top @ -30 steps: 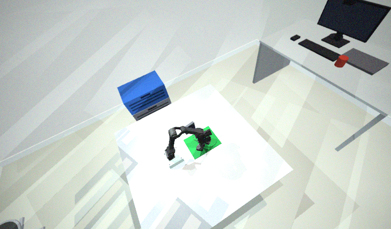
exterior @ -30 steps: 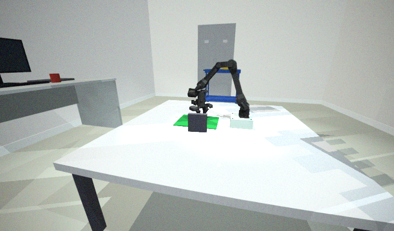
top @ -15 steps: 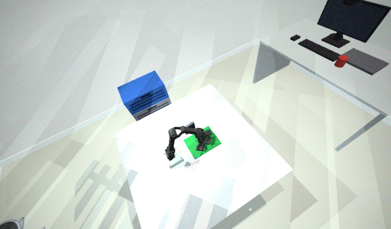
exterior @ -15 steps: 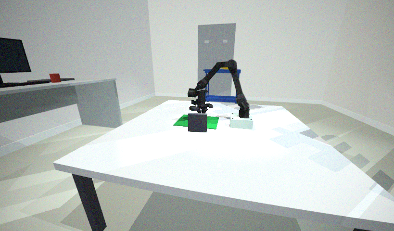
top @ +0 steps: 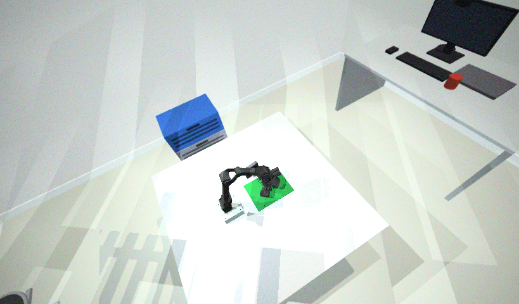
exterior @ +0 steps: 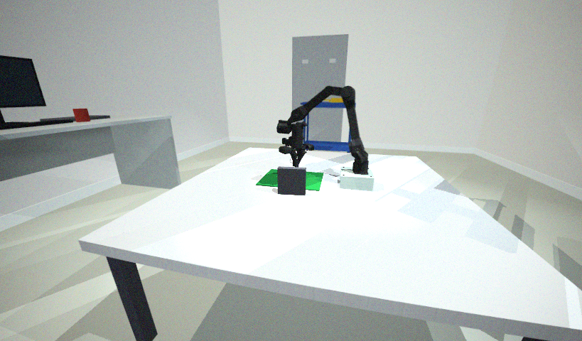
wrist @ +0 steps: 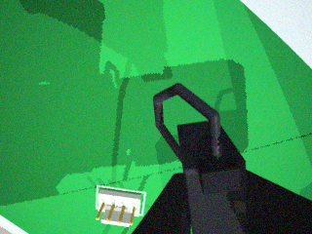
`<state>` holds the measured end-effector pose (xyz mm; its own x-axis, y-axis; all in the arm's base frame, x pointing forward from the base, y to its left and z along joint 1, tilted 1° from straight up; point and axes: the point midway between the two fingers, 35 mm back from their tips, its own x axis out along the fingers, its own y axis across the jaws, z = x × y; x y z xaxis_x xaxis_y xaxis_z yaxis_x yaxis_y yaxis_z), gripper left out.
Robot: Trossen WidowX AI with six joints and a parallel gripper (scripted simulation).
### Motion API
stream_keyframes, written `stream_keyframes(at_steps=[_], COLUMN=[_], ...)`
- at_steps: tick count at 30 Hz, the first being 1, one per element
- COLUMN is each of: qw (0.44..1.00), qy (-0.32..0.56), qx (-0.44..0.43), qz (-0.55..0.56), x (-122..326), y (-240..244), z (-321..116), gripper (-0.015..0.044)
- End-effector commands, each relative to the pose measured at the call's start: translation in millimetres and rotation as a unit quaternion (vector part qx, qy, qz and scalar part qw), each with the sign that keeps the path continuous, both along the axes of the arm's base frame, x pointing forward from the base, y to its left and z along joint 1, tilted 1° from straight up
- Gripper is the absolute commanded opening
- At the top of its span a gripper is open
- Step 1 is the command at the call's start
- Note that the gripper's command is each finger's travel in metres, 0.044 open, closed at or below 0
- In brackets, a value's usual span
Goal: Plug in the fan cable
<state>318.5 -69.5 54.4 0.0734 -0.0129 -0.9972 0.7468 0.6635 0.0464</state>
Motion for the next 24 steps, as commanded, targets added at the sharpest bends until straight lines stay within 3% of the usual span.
stream_keyframes(at_steps=[1,12,24], qw=[1.0,0.98,0.919], qy=[0.008,0.006,0.003], qx=[0.001,0.014,0.027], qz=[-0.013,-0.197,-0.393], x=[-2,2,7], y=[1,16,33], z=[0,0,0], gripper=[0.0,0.0,0.0])
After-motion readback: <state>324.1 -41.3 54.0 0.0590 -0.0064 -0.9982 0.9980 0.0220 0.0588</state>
